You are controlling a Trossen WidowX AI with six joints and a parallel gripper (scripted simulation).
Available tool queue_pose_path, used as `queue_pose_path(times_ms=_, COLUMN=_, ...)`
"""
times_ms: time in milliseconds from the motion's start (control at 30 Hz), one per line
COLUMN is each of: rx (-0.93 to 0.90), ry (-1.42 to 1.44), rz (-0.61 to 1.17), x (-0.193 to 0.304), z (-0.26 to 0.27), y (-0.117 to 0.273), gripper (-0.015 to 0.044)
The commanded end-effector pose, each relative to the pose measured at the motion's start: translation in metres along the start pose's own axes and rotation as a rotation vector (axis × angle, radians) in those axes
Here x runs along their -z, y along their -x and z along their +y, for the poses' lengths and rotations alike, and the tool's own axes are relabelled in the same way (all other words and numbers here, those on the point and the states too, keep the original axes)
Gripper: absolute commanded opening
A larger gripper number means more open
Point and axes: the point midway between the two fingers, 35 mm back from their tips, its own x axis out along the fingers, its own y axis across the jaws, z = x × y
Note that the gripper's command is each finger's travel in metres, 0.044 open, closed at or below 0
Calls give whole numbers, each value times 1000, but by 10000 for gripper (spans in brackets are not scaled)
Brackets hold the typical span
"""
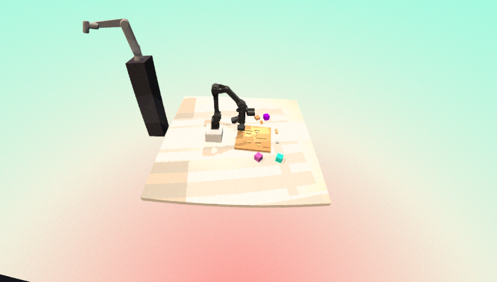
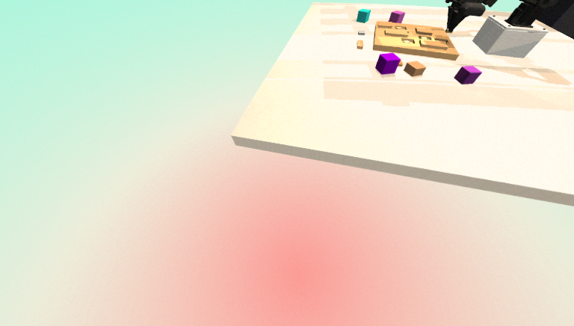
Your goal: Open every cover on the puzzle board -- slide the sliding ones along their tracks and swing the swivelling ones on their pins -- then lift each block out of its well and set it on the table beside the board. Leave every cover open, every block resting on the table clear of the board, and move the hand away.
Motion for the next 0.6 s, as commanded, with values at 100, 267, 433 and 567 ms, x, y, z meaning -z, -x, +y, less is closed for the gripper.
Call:
queue_pose_path(times_ms=100, rx=-2, ry=0, rz=7, x=3, z=0, y=16, gripper=80)
queue_pose_path(times_ms=267, rx=-2, ry=0, rz=8, x=3, z=0, y=28, gripper=80)
queue_pose_path(times_ms=433, rx=-2, ry=0, rz=8, x=2, z=0, y=41, gripper=80)
queue_pose_path(times_ms=567, rx=-2, ry=0, rz=7, x=2, z=0, y=49, gripper=80)
